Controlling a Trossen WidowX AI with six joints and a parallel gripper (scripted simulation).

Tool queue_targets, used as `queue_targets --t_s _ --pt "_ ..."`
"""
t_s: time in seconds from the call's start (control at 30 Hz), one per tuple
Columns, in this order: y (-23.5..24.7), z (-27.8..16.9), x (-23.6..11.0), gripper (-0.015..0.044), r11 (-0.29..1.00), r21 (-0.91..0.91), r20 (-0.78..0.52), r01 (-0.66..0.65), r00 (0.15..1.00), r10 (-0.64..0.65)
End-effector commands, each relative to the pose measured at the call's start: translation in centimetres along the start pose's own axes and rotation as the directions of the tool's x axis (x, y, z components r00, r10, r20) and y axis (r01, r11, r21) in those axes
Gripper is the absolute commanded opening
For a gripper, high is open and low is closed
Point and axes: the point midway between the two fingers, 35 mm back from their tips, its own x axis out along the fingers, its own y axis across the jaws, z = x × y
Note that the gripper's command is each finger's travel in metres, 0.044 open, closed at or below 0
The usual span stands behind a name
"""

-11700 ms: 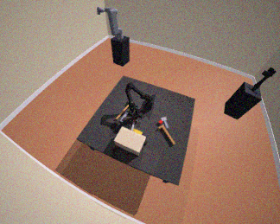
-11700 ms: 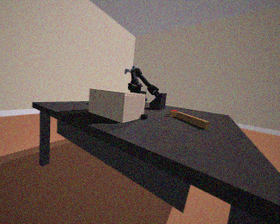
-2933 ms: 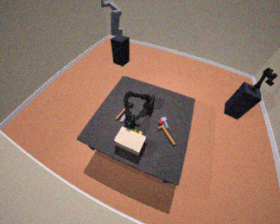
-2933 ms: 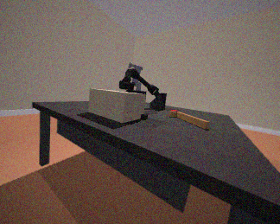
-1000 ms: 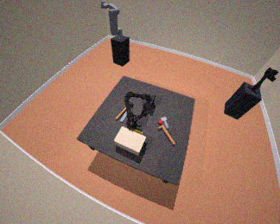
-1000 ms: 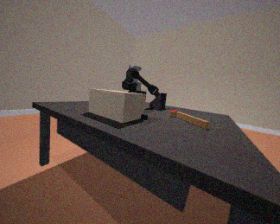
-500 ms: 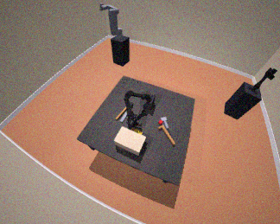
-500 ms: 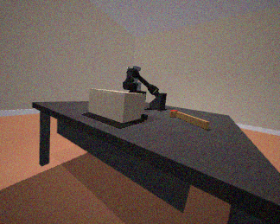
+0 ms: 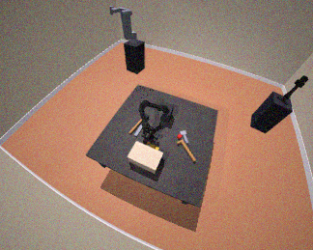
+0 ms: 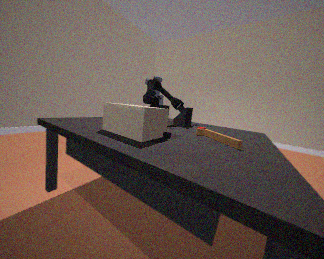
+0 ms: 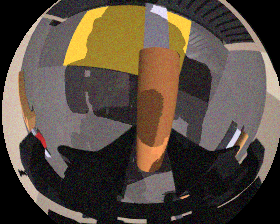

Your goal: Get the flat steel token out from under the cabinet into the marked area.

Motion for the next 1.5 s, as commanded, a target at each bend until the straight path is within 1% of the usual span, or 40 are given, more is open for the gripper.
queue_targets --t_s 0.0,1.47 --pt "0.0 -0.7 0.1 0.0 1.0 -0.003 -0.004 -0.002 1.0 0.002" --pt "-0.1 -5.2 0.1 0.0 1.0 -0.005 -0.006 -0.002 1.0 0.002"
